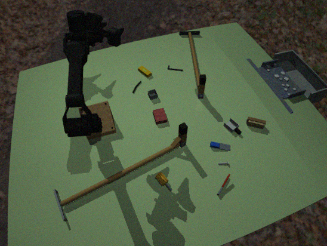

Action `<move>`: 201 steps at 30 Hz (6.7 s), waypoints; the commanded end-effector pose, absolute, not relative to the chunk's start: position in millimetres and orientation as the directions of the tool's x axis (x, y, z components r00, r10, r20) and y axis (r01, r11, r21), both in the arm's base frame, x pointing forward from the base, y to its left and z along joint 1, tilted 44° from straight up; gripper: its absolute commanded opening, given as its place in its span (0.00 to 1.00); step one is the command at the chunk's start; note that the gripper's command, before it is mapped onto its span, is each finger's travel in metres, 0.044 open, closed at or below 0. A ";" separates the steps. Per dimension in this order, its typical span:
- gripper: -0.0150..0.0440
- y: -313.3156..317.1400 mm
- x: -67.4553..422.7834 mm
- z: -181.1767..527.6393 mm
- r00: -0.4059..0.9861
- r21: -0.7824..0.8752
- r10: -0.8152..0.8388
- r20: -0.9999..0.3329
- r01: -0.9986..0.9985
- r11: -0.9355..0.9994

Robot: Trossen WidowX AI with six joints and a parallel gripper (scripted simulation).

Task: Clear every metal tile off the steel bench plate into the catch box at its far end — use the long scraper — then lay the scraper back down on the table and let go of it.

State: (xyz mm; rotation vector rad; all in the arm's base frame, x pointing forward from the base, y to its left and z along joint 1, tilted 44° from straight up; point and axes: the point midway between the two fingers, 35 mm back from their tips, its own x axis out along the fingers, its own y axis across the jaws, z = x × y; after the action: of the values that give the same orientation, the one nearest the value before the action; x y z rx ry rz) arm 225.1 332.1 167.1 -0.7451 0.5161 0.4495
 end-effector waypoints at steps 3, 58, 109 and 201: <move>1.00 333.3 224.5 166.9 0.783 -0.517 0.206 -0.587 -0.558 0.649; 1.00 116.7 290.4 208.9 0.698 -0.365 -0.462 -0.547 0.298 0.882; 1.00 -46.6 240.4 263.2 0.342 -0.157 -0.853 -0.394 0.889 0.429; 1.00 55.1 479.7 139.9 0.464 -0.562 -0.764 -0.448 0.519 0.644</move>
State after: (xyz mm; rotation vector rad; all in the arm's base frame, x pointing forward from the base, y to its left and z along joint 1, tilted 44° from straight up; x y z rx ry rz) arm 469.8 51.2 147.9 -0.3537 0.7282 -0.8293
